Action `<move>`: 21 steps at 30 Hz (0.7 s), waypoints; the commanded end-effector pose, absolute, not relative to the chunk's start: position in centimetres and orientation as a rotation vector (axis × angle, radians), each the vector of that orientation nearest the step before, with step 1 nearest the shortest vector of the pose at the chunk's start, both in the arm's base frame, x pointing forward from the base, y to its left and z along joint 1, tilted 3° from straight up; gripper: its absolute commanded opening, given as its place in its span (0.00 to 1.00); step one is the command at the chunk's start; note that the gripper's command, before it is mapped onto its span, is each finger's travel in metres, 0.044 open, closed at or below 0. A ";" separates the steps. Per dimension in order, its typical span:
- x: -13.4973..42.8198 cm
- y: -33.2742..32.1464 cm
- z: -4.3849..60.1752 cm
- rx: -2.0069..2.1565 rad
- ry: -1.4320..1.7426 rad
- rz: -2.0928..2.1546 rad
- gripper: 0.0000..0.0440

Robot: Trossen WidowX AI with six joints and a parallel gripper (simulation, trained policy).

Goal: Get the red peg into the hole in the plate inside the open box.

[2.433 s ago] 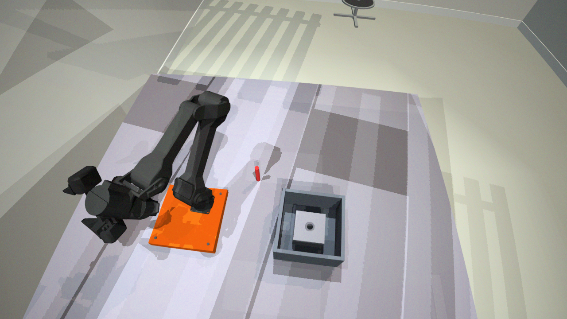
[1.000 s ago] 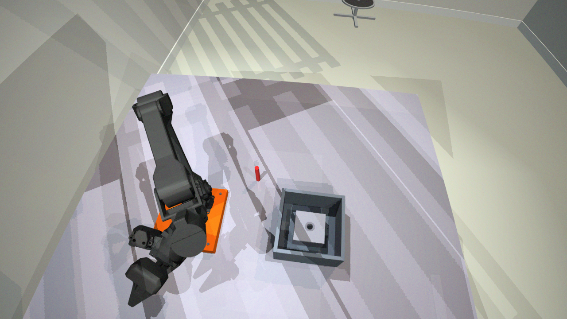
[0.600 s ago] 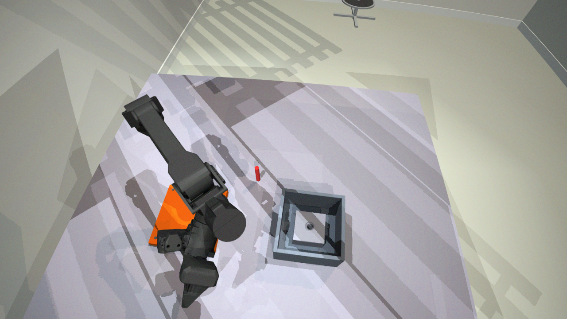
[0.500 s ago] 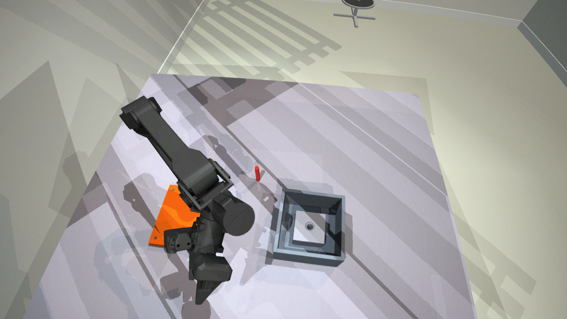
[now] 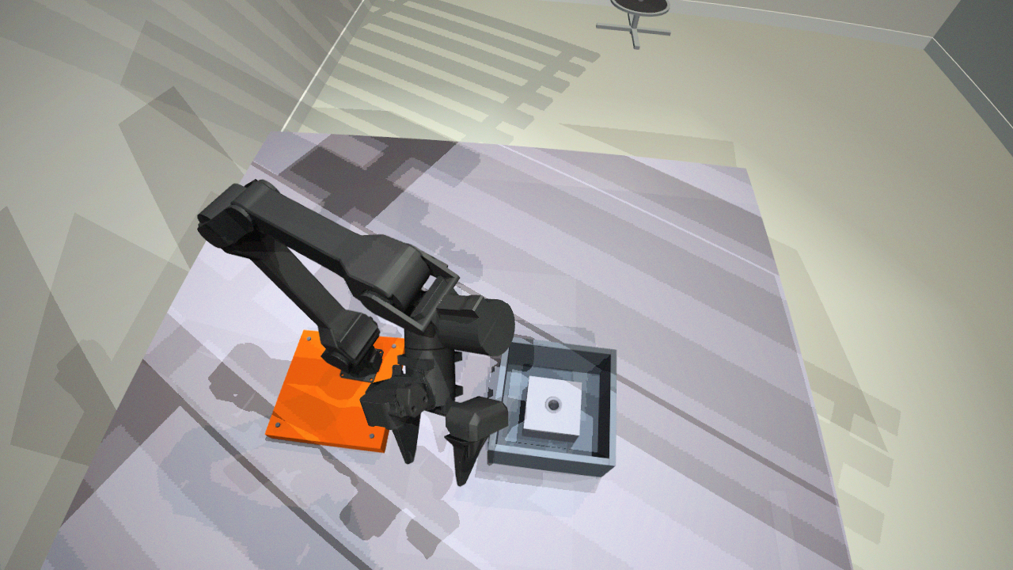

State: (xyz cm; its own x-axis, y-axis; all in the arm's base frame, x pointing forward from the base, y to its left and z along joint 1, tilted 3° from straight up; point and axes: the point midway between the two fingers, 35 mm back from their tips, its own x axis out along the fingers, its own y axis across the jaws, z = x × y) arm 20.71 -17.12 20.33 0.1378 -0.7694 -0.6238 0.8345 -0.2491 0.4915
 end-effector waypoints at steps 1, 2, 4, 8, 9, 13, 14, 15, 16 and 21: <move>22.0 -15.2 20.2 0.990 0.193 -1.441 0.97; 22.3 -14.6 20.1 0.981 0.223 -1.420 0.97; 22.9 -13.4 20.0 0.963 0.284 -1.377 0.97; 23.8 -10.8 19.6 0.924 0.403 -1.290 0.97; 24.0 -10.1 19.5 0.914 0.433 -1.268 0.97; 24.5 -7.4 19.0 0.872 0.551 -1.181 0.97; 24.6 -6.7 18.9 0.861 0.580 -1.160 0.97; 24.6 -6.0 18.7 0.849 0.610 -1.138 0.97; 24.7 -5.3 18.6 0.838 0.639 -1.117 0.97; 24.4 -1.7 17.7 0.779 0.788 -1.014 0.97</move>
State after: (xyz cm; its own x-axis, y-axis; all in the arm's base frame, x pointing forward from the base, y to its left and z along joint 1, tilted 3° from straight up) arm 24.55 -3.39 18.10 0.3243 -0.4624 -0.8252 0.9386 0.2658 0.2199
